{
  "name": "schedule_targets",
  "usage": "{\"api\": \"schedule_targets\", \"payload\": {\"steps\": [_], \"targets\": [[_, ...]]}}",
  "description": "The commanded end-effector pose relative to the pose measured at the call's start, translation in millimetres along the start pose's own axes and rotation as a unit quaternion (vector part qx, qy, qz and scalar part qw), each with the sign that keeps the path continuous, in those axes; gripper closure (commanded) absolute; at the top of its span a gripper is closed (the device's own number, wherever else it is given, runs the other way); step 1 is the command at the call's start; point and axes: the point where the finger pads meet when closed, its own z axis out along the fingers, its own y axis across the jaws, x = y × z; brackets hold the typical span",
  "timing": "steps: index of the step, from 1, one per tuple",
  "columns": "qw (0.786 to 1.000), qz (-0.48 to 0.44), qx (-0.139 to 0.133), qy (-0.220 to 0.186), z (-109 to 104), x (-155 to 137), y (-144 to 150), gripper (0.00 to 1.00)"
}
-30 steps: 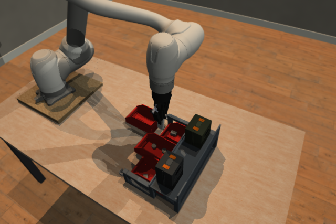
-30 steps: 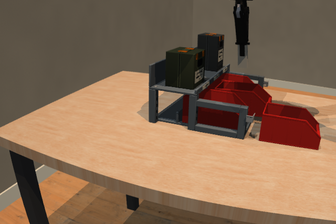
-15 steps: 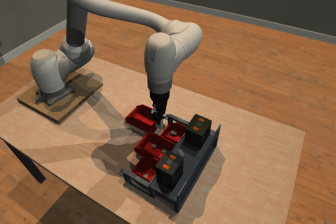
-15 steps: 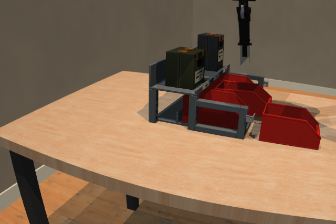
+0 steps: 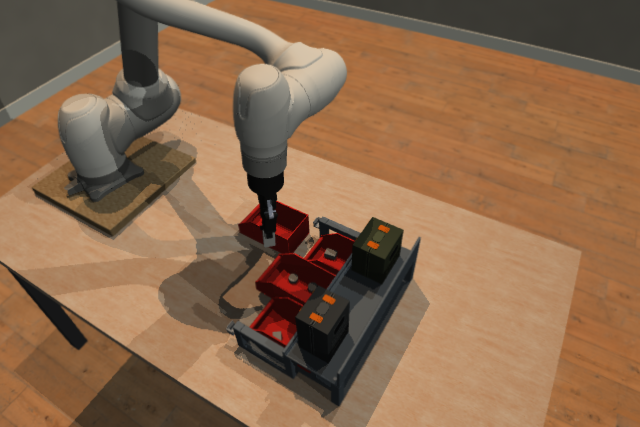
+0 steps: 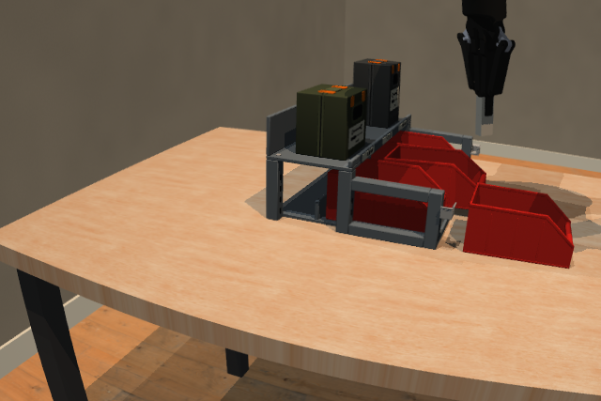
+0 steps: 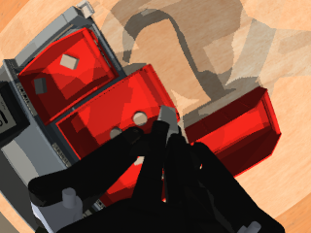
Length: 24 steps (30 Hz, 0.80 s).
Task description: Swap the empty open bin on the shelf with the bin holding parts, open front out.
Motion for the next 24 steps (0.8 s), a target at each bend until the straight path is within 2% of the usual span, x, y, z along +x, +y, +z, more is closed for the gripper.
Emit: {"api": "schedule_targets", "payload": {"steps": [1, 2, 5, 11, 24], "targets": [[0.996, -0.084, 0.002, -0.013, 4.8, 17.3, 8.4, 0.9], [0.986, -0.163, 0.006, -0.014, 6.5, 22.1, 11.0, 0.9], [0.973, -0.231, 0.01, -0.015, 10.1, 32.2, 16.8, 0.9], [0.925, -0.378, 0.016, -0.028, 11.7, 36.3, 19.2, 0.9], [0.925, -0.378, 0.016, -0.028, 11.7, 36.3, 19.2, 0.9]]}}
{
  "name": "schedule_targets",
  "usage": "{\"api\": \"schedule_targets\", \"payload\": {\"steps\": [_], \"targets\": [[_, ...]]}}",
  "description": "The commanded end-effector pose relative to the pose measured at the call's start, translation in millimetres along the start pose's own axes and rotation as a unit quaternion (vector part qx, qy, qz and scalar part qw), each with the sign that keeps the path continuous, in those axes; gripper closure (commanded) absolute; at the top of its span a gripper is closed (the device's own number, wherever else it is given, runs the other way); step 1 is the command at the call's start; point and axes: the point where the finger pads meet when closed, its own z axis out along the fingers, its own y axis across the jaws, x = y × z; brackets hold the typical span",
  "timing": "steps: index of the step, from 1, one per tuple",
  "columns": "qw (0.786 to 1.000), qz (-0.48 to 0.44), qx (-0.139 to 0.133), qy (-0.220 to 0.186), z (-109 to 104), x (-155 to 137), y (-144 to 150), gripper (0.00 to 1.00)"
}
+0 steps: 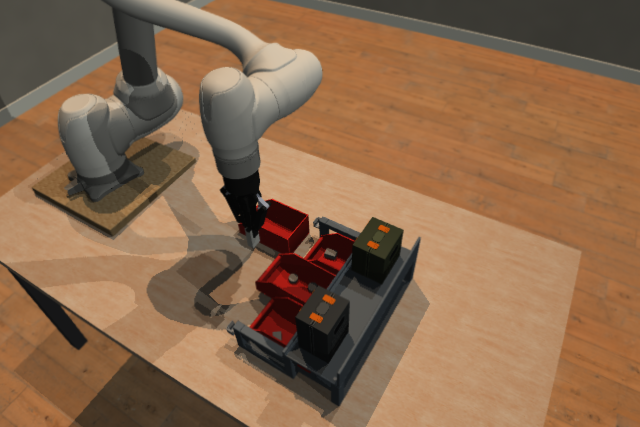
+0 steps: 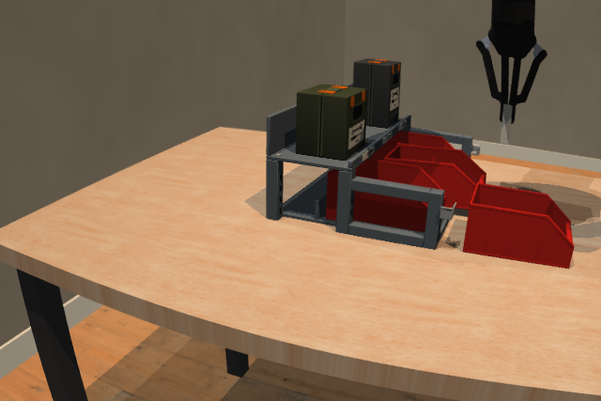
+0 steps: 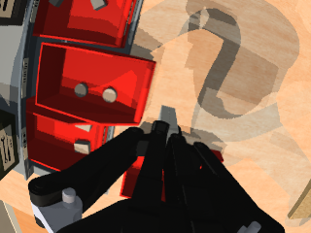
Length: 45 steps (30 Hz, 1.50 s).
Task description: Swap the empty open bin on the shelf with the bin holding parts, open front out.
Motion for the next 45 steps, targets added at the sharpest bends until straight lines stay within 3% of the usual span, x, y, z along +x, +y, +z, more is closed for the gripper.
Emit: {"api": "schedule_targets", "payload": {"steps": [1, 29, 45], "targets": [[1.0, 0.0, 0.0, 0.0, -0.1, 0.0, 0.0, 0.9], [1.0, 0.0, 0.0, 0.0, 1.4, 0.0, 0.0, 0.9], [1.0, 0.0, 0.0, 0.0, 27.2, 0.0, 0.0, 0.9]]}}
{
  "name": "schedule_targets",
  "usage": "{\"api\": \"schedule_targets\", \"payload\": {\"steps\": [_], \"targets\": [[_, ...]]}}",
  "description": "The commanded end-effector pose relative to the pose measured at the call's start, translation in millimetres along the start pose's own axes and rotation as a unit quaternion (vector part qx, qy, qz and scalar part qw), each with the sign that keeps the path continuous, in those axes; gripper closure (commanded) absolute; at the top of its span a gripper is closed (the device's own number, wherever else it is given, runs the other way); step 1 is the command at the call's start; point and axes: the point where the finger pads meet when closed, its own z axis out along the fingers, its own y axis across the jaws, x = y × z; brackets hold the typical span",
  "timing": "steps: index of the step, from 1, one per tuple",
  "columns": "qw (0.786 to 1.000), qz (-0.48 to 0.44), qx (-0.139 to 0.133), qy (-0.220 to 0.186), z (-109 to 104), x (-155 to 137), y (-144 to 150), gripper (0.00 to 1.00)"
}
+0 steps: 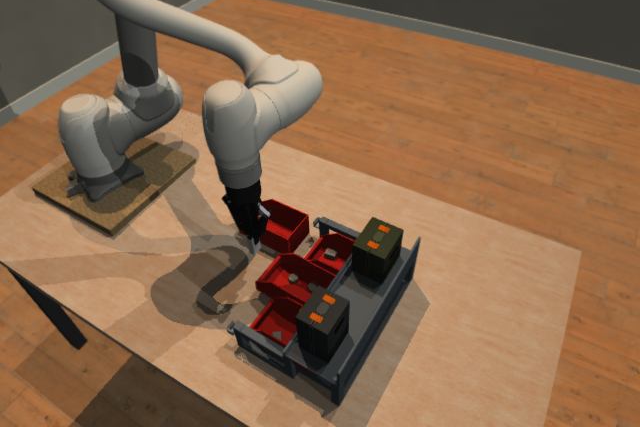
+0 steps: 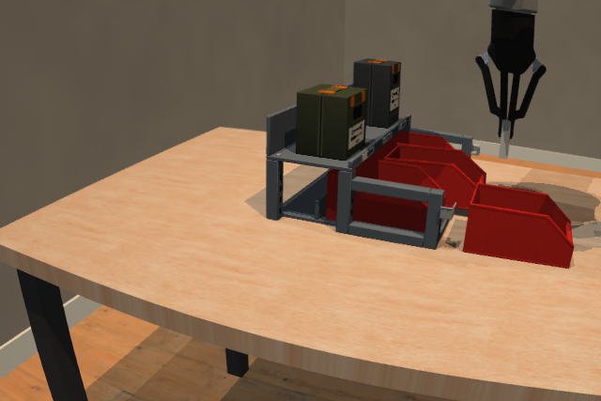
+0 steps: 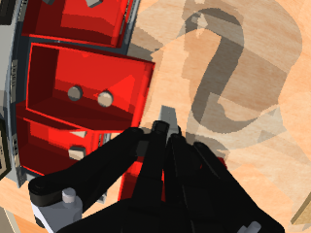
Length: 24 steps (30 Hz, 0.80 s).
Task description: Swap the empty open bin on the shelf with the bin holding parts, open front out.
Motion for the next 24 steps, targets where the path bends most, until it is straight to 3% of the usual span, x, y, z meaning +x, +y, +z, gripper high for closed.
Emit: {"api": "schedule_targets", "payload": {"steps": [1, 15, 24], "targets": [[1.0, 0.0, 0.0, 0.0, 4.0, 0.0, -0.1, 0.9], [1.0, 0.0, 0.0, 0.0, 50.8, 0.1, -0.1, 0.9], [1.0, 0.0, 0.0, 0.0, 68.8, 0.1, 0.0, 0.9]]}}
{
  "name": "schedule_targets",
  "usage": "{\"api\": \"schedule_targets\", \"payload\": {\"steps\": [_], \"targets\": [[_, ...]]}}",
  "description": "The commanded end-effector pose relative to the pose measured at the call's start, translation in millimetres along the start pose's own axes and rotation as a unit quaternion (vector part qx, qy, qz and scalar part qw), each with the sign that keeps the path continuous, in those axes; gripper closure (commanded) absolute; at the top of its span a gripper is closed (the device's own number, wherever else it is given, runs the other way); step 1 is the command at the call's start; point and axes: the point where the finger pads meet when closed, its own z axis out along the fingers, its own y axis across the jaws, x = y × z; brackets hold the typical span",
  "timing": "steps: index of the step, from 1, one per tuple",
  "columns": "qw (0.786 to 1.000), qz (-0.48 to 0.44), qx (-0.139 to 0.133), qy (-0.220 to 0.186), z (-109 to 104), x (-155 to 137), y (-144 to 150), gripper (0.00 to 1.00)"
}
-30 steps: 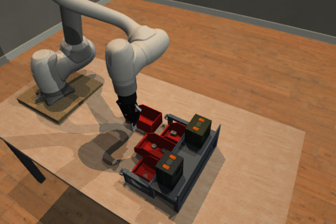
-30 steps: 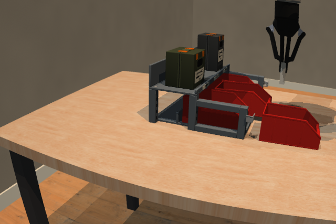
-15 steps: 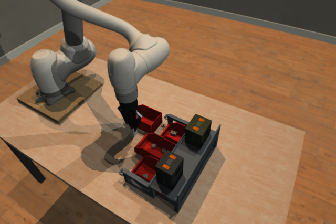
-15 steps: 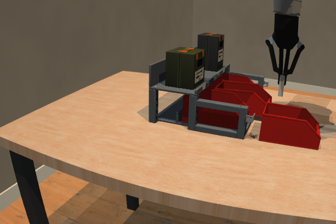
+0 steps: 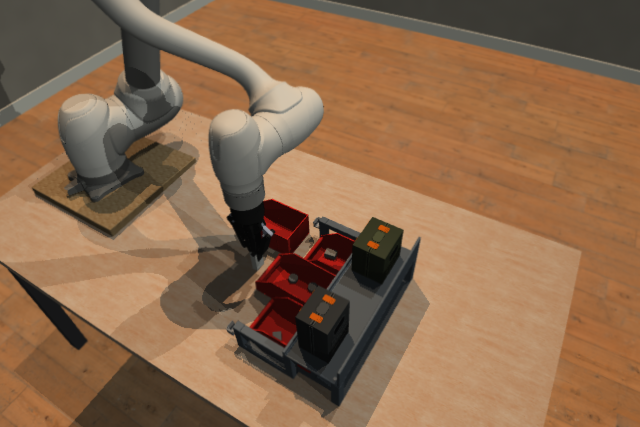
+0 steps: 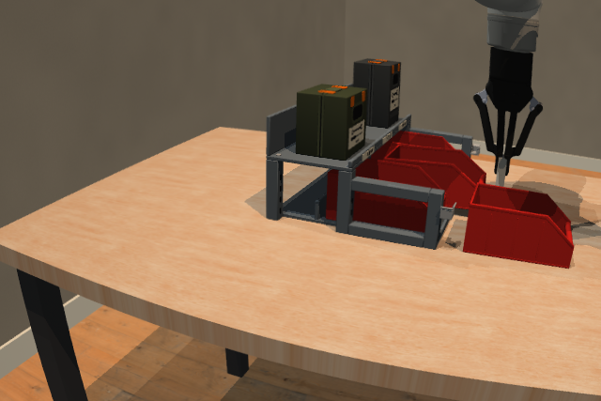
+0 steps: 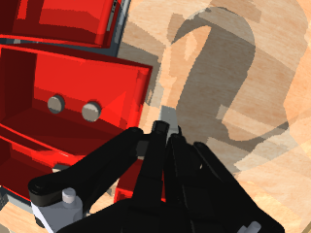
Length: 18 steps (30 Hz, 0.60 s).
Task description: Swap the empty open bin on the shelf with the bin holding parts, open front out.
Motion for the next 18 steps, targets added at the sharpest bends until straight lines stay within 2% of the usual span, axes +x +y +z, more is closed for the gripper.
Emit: {"api": "schedule_targets", "payload": {"steps": [1, 8, 18], "targets": [[1.0, 0.0, 0.0, 0.0, 6.1, 0.0, -0.1, 0.9], [1.0, 0.0, 0.0, 0.0, 15.5, 0.0, -0.1, 0.9], [1.0, 0.0, 0.0, 0.0, 18.1, 0.0, 0.0, 0.9]]}}
